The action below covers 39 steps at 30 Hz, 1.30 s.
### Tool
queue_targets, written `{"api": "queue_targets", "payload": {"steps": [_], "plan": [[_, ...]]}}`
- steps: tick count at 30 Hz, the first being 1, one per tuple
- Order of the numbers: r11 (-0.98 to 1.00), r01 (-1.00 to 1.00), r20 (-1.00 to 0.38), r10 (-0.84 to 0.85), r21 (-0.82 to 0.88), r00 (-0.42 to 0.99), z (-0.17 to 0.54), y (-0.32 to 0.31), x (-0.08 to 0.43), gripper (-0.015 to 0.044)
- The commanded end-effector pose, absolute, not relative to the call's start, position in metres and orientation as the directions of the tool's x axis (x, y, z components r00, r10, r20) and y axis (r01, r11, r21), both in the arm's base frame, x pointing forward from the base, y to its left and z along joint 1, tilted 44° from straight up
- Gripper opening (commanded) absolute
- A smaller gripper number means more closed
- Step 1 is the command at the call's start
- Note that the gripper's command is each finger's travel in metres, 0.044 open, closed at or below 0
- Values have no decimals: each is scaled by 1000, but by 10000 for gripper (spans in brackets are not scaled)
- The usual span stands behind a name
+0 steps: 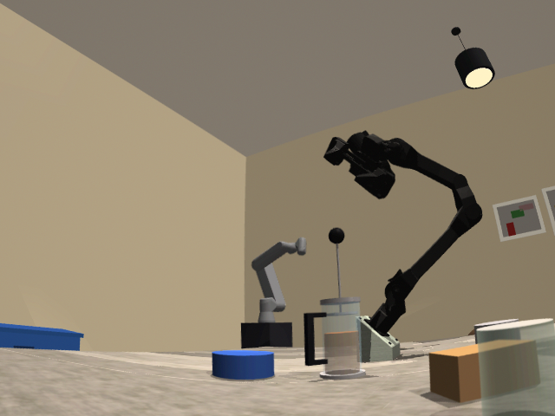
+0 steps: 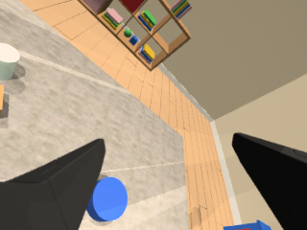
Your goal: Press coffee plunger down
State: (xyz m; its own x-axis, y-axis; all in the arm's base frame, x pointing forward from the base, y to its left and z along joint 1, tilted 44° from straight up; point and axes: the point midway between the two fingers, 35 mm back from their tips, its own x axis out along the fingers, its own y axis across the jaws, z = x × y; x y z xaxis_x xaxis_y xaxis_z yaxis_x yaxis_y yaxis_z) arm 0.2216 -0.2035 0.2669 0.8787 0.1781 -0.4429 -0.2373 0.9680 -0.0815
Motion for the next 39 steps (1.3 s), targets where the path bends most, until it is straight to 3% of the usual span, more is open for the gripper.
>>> {"api": "queue_targets", "payload": {"steps": [1, 14, 39], "plan": [[740, -116, -379, 464, 662, 801, 207, -169, 214, 440], [727, -84, -388, 456, 682, 801, 162, -131, 207, 440], [730, -76, -396, 451, 679, 800, 148, -118, 232, 440]]}}
